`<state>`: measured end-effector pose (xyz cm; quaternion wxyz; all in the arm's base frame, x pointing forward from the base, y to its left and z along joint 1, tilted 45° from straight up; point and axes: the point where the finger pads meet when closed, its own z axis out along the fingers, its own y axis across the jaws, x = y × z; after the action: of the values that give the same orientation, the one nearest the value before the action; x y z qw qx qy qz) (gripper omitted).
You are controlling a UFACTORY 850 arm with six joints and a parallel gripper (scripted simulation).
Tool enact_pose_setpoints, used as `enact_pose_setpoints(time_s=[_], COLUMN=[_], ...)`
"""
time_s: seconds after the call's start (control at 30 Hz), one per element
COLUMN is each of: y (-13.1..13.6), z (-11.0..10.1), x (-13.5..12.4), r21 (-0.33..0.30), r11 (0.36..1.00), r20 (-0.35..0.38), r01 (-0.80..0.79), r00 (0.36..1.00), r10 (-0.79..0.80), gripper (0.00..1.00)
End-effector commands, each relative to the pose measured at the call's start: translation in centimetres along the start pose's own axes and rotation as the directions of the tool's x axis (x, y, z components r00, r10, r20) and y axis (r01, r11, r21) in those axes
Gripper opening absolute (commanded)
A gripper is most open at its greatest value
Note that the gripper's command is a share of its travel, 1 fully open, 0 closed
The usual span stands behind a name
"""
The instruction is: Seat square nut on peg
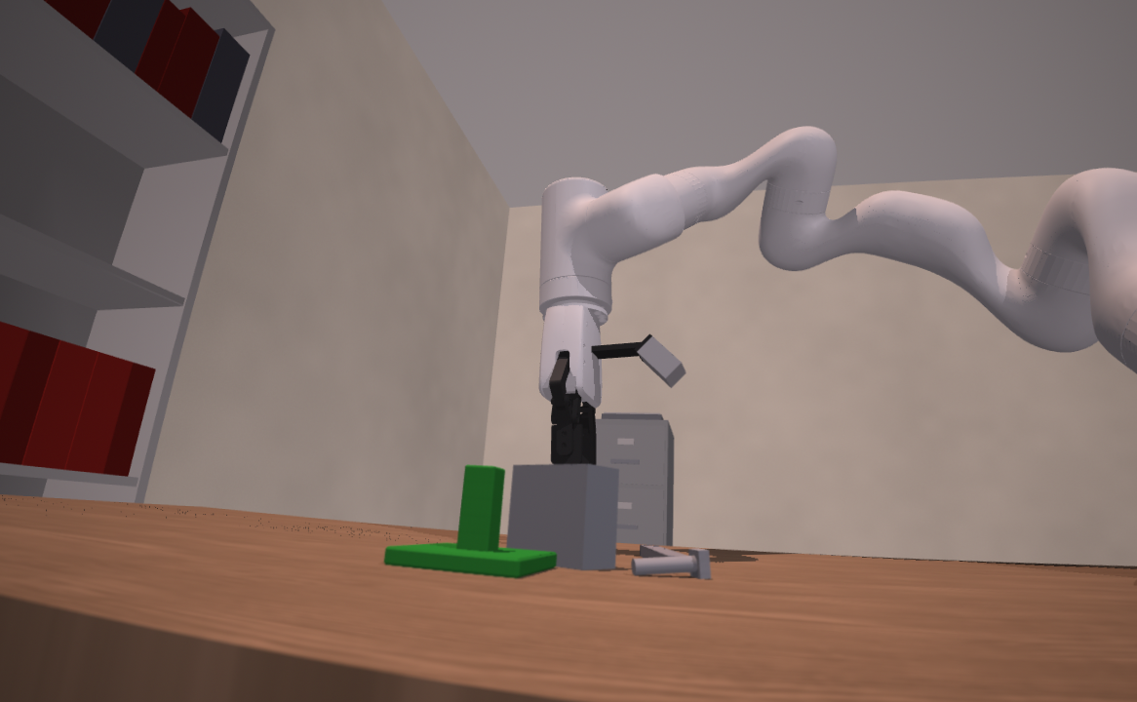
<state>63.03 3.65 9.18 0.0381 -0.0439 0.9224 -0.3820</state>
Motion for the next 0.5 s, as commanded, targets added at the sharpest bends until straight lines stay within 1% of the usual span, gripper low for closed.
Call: enact_pose_setpoints(time_s=[0.0, 0.37, 0.47], y=[0.16, 0.16, 0.16], z=[0.04, 0.05, 0.40], x=[-0.21, -0.21, -0.25], r21=[-0.009, -0.009, -0.009], r11=[0.998, 0.998, 0.998], r20=[0.050, 0.050, 0.051], r01=[0.054, 0.054, 0.054], r00=[0.997, 0.997, 0.997], r10=[-0.054, -0.054, -0.054], gripper=[0.60, 0.60, 0.60])
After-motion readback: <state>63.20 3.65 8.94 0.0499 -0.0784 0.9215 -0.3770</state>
